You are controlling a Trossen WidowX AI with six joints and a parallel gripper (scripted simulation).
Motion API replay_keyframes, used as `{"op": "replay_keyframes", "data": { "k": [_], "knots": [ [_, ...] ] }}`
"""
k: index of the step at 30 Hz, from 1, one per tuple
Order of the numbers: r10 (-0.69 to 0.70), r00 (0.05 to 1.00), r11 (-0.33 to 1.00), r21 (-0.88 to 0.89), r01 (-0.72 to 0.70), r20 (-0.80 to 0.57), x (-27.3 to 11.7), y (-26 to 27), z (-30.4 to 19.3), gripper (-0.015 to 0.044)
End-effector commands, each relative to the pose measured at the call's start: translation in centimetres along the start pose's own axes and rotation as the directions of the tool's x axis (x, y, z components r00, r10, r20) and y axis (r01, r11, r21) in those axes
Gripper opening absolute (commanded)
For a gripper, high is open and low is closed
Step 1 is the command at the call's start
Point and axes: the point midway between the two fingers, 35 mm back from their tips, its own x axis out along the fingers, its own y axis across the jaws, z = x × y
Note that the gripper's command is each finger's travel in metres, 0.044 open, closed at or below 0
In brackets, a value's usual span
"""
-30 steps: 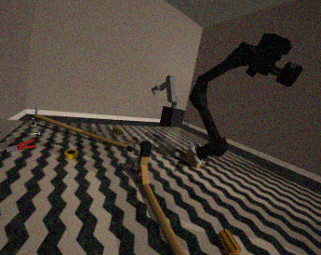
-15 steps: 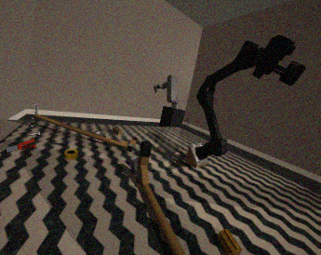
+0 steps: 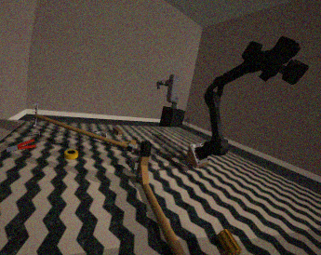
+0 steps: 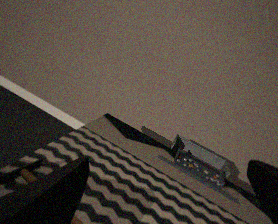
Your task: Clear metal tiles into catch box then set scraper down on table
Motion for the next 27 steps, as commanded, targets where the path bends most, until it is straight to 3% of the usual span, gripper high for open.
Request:
{"op": "replay_keyframes", "data": {
  "k": [1,27],
  "knots": [
    [-0.061,0.998,0.998,-0.009,0.061,0.015,-0.7,0.0,0.5,0.0440],
    [-0.366,0.926,0.926,-0.067,0.373,0.097,-4.2,0.3,2.4,0.0440]
  ]
}}
